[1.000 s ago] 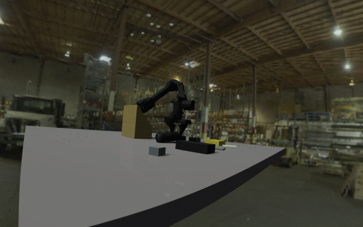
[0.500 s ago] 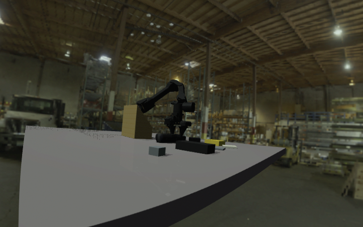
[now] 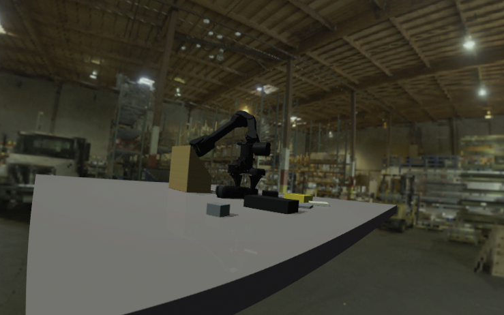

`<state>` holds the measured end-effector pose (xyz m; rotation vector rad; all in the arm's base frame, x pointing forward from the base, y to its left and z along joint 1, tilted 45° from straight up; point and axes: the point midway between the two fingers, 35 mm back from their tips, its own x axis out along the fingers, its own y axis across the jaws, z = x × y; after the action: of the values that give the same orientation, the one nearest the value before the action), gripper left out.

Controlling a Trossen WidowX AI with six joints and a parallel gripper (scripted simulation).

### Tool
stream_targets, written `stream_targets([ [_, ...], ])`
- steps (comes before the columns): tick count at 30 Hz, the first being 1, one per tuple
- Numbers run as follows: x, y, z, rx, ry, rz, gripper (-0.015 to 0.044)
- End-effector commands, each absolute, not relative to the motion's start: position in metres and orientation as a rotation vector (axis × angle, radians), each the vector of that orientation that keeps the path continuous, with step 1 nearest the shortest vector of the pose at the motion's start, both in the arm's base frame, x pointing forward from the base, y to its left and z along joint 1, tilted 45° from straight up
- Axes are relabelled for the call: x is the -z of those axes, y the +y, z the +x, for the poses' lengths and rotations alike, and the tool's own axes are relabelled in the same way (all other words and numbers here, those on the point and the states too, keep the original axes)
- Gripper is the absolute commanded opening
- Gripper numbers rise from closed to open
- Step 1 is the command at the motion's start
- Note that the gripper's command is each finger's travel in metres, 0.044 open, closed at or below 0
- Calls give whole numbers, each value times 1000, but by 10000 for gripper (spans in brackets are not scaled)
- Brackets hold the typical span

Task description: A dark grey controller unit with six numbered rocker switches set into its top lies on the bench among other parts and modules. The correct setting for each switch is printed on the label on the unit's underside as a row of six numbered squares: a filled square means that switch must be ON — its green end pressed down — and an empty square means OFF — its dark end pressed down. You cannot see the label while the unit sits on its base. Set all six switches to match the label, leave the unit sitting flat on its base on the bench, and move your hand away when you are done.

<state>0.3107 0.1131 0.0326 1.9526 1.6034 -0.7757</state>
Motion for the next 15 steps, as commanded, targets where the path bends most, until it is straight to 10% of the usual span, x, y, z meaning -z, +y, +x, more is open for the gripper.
stream_targets([
  [1,-32,111,310,775,1603,1951,440],
  [15,-19,44,296,775,1605,1953,440],
])
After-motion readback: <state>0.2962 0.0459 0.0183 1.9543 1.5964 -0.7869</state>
